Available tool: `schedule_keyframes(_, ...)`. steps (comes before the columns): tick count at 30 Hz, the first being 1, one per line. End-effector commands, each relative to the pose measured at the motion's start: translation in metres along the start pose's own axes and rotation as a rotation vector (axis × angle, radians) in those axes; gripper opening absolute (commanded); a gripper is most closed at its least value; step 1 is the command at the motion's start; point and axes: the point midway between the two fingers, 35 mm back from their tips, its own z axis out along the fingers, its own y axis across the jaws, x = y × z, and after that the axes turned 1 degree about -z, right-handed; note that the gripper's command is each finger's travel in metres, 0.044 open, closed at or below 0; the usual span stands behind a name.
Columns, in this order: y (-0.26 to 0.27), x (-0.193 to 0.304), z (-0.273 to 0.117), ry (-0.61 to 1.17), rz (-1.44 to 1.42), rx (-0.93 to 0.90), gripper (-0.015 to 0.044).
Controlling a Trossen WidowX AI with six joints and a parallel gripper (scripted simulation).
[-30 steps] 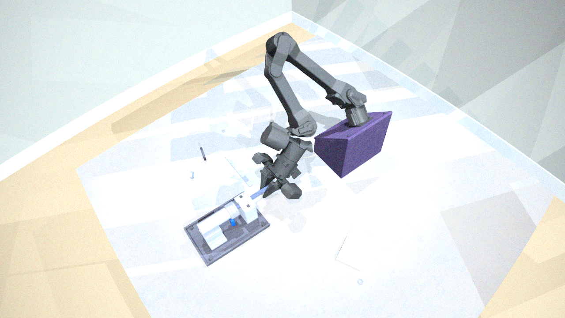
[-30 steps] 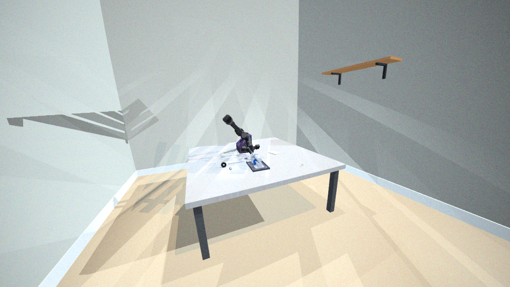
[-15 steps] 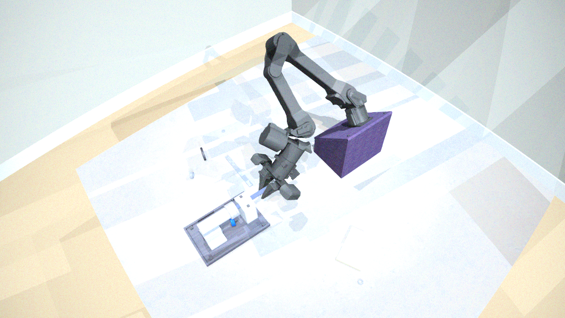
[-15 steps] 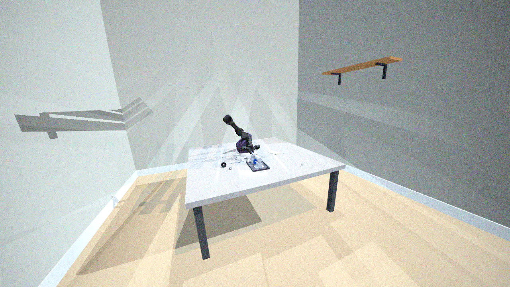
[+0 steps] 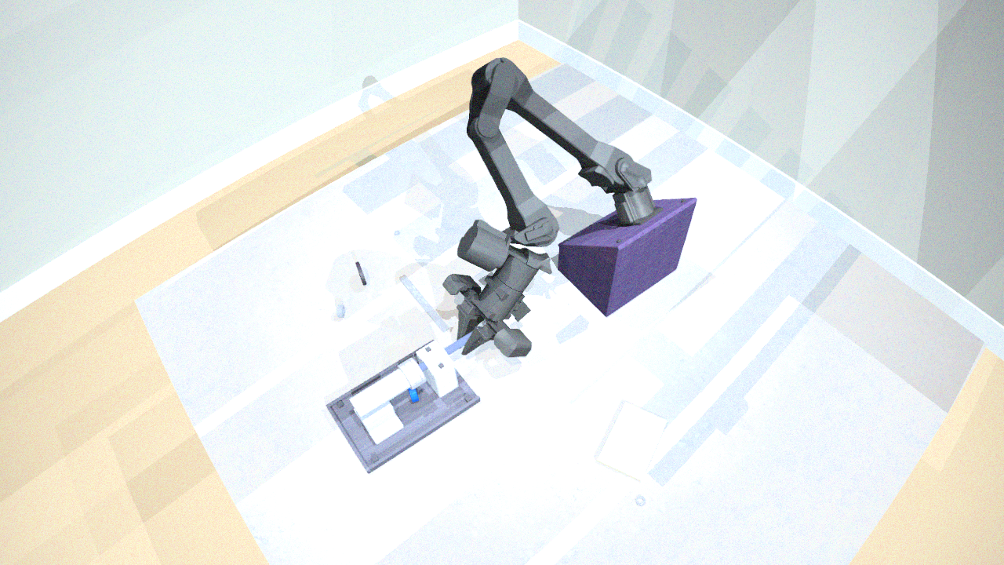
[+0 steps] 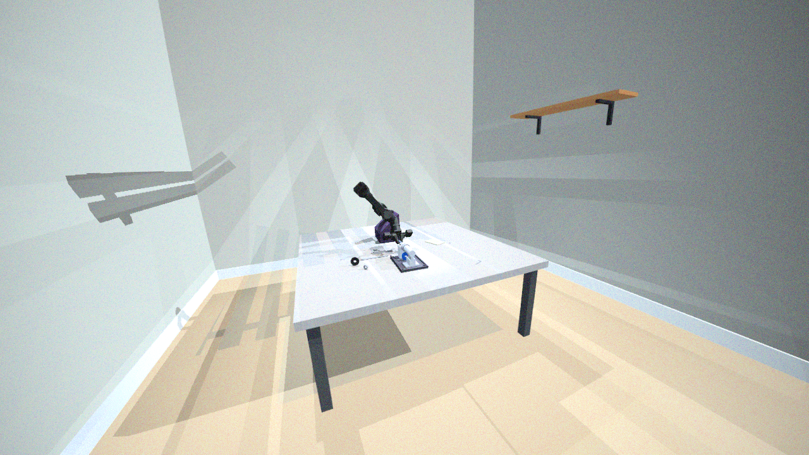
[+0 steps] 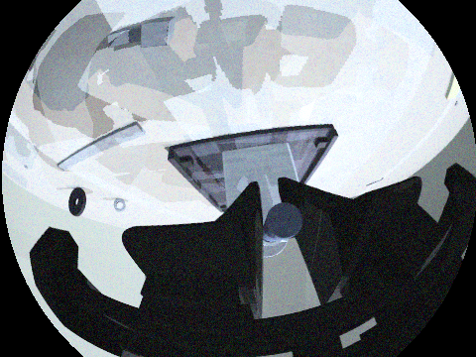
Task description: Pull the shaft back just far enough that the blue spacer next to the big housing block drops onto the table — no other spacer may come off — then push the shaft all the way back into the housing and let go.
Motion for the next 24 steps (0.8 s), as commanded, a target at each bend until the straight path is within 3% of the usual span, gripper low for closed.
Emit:
schedule_keyframes(1,0.0017,0.0050,0.0028,0.008,0.004,-0.006,0.0000)
schedule_keyframes(24,0.0020,0.0109,0.0083,0.009,0.004,-0.006,0.0000)
